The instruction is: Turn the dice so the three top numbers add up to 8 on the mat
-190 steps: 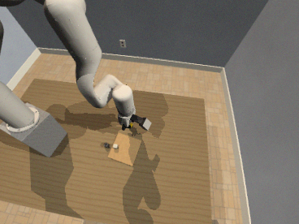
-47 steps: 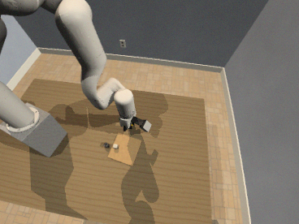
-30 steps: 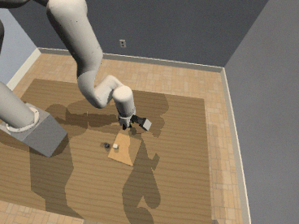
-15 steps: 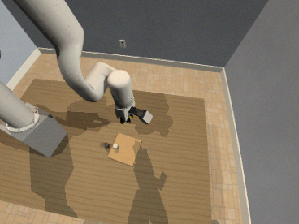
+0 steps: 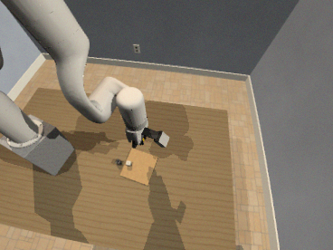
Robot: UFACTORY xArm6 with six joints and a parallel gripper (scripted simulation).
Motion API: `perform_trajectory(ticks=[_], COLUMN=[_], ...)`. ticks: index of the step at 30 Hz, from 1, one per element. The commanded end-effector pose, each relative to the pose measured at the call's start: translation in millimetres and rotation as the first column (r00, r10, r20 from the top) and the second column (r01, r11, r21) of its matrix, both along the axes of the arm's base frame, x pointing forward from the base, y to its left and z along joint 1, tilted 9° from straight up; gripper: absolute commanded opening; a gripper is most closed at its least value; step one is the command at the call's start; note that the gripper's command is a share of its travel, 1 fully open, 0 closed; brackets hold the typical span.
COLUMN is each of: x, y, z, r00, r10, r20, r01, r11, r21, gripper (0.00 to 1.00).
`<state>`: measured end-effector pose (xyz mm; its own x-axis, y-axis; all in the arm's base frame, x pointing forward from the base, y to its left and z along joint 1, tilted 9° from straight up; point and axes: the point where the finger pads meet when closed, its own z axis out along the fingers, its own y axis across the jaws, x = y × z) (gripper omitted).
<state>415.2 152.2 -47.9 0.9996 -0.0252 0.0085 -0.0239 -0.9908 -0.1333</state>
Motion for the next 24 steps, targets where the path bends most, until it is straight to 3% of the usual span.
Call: perform_trajectory(ticks=[1,3,8,24], x=[8,10,10,10], y=[-32,-65,-87,-87], z=[-2,-5,-7,-9], r00=[0.998,0.994,0.989,0.989], r10=[0.058,0.110,0.145,0.146], r20=[0.014,0.021,0.027,0.027], r01=[-0.059,-0.111,-0.145,-0.146], r11=[0.998,0.994,0.989,0.989], r21=[0.013,0.012,0.012,0.012], gripper=[0.15,0.15,0.15,0.15])
